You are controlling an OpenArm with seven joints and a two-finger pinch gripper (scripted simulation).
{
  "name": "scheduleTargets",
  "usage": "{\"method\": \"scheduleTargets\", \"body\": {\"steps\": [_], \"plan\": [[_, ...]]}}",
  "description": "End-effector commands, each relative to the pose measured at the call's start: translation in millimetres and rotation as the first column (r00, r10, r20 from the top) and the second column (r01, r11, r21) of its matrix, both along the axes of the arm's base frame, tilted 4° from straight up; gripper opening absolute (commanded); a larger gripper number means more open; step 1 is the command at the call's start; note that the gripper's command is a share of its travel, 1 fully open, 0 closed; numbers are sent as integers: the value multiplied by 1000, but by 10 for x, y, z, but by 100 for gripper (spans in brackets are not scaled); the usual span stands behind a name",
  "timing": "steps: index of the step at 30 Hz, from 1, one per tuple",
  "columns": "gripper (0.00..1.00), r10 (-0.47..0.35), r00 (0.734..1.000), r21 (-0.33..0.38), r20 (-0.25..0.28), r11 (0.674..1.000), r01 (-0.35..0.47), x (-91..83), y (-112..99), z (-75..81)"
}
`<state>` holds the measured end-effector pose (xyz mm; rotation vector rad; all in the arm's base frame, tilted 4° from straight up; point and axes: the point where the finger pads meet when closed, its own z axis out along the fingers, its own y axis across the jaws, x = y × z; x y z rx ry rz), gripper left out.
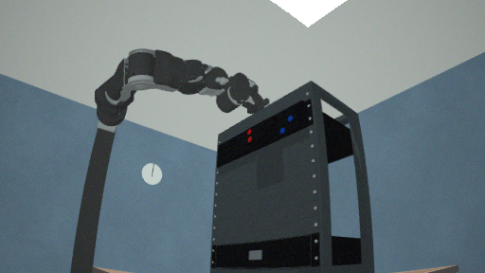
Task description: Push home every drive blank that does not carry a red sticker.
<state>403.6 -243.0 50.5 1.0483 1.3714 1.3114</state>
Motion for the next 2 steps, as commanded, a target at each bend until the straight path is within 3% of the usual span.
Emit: {"method": "scheduleTargets", "body": {"steps": [1, 2], "plan": [[0, -2, 1000, 3, 10, 1000, 2, -5, -5, 28], [0, -2, 1000, 3, 10, 1000, 2, -5, -5, 28]]}}
